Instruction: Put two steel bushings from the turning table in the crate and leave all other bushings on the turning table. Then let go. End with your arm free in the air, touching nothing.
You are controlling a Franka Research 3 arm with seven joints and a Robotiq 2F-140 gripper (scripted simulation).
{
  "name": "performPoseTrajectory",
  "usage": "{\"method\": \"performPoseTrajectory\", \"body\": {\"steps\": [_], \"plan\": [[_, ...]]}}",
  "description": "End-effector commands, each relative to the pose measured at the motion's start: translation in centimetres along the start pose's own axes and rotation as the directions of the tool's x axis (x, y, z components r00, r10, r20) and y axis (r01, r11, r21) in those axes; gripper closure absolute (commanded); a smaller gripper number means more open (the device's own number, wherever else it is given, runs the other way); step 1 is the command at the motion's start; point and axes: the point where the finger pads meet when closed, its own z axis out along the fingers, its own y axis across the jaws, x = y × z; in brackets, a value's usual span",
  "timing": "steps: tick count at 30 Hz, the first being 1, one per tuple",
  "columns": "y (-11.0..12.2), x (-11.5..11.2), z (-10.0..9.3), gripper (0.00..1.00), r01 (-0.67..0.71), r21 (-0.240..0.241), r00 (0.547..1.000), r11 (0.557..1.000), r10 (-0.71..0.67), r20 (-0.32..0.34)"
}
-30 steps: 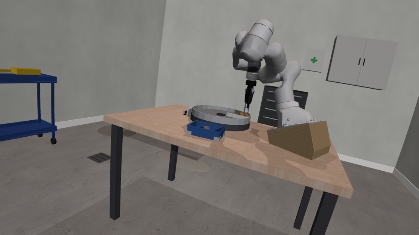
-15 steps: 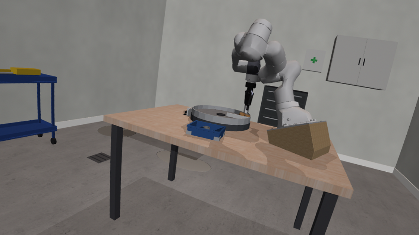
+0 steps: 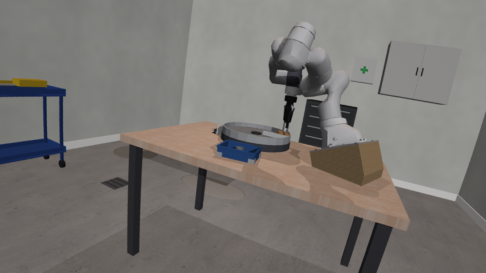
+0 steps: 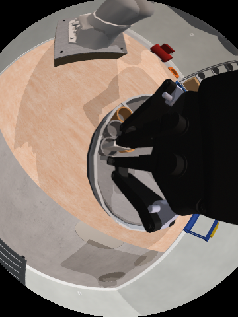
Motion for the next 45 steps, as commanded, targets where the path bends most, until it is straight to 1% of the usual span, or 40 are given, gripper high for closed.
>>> {"method": "performPoseTrajectory", "body": {"steps": [1,17,18,45], "plan": [[-0.05,0.05,0.03,0.9,0.006,0.002,1.0,1.0,-0.006,0.0],[-0.05,0.05,0.03,0.9,0.006,0.002,1.0,1.0,-0.006,0.0],[-0.05,0.05,0.03,1.0,0.006,0.002,1.0,1.0,-0.006,0.0],[-0.06,0.1,0.03,1.0,0.005,0.002,1.0,1.0,-0.005,-0.001]]}}
